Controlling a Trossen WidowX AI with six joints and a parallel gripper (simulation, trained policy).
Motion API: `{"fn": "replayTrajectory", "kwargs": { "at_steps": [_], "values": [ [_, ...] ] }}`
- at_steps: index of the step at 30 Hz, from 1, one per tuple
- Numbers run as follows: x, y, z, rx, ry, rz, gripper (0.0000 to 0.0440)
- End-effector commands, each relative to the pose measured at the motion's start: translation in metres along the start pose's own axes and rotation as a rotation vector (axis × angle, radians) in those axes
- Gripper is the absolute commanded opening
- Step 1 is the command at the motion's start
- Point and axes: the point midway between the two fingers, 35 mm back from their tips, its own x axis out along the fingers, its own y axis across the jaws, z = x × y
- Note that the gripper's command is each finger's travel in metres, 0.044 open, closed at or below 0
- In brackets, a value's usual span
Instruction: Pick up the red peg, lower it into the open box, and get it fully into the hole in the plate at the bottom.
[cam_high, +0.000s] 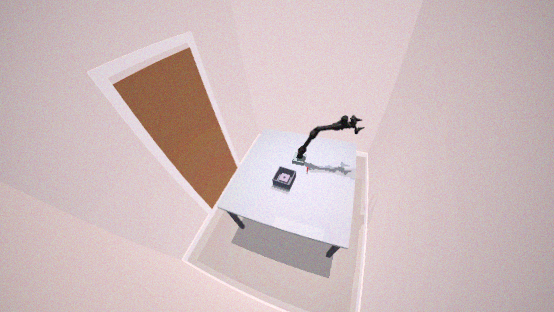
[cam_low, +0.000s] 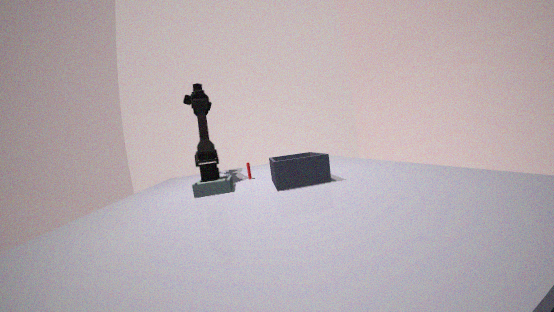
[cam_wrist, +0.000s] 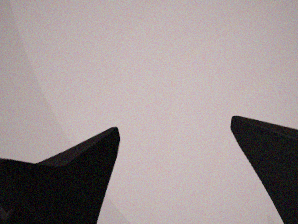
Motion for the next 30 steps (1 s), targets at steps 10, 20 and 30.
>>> {"fn": "replayTrajectory", "kwargs": {
  "at_steps": [10, 20, 30],
  "values": [
    [-0.041, -0.105, 0.004, 0.111, 0.104, -0.249, 0.044],
    [-0.109, -0.196, -0.009, 0.3, 0.216, -0.527, 0.044],
    [-0.193, -0.259, -0.026, 0.507, 0.274, -0.808, 0.044]
  ]
}}
